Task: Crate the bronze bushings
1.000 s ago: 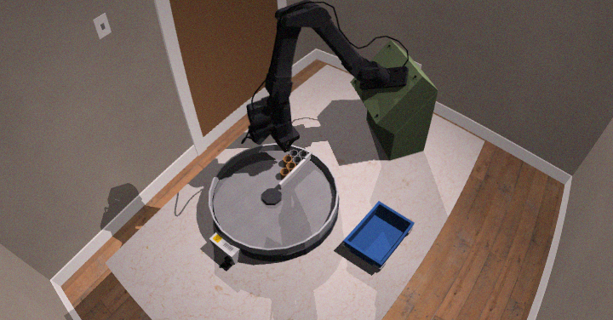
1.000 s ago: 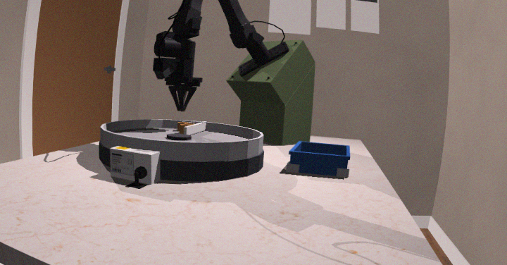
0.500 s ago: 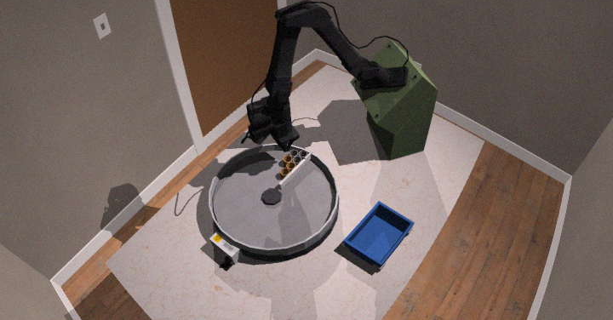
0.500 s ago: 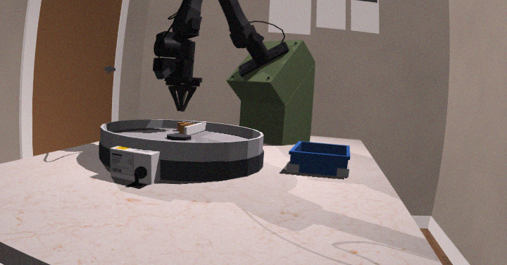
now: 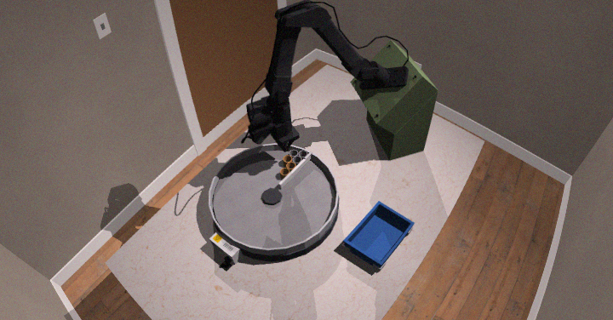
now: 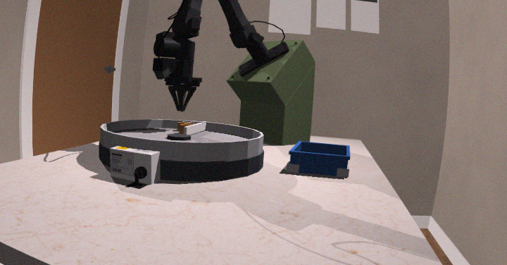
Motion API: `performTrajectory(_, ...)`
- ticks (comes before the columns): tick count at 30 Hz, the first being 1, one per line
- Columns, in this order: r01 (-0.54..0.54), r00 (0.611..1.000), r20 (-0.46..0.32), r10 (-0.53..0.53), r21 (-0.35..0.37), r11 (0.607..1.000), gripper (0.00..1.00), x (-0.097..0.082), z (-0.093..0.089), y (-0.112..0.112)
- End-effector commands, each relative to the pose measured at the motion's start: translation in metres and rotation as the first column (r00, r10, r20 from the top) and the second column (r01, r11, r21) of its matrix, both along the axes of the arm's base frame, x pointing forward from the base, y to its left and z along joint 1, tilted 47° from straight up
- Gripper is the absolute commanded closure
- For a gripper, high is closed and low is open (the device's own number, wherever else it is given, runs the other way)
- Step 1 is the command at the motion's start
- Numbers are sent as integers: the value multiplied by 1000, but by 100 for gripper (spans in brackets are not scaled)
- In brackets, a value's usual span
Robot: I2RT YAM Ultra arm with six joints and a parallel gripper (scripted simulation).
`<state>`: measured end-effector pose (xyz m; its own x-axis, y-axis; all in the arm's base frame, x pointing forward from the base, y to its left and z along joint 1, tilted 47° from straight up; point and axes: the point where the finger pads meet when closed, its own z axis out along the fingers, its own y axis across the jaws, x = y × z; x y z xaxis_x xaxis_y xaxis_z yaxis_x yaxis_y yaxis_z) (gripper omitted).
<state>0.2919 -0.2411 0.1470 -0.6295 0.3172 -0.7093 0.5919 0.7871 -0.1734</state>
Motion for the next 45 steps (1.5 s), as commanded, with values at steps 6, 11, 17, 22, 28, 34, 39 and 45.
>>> performTrajectory(6,-12,999,39,13,-25,1000,87,6,15,-2)
performTrajectory(11,-12,999,39,13,-25,1000,87,6,15,-2)
performTrajectory(17,-12,999,39,13,-25,1000,87,6,15,-2)
performTrajectory(22,-12,999,39,13,-25,1000,87,6,15,-2)
performTrajectory(28,-5,1000,17,6,-11,1000,87,8,0,-10)
performTrajectory(34,-6,1000,26,6,-18,1000,87,20,-7,-20)
performTrajectory(39,-14,998,57,16,-39,999,87,22,7,-16)
performTrajectory(45,-15,999,46,16,-31,999,87,22,2,-16)
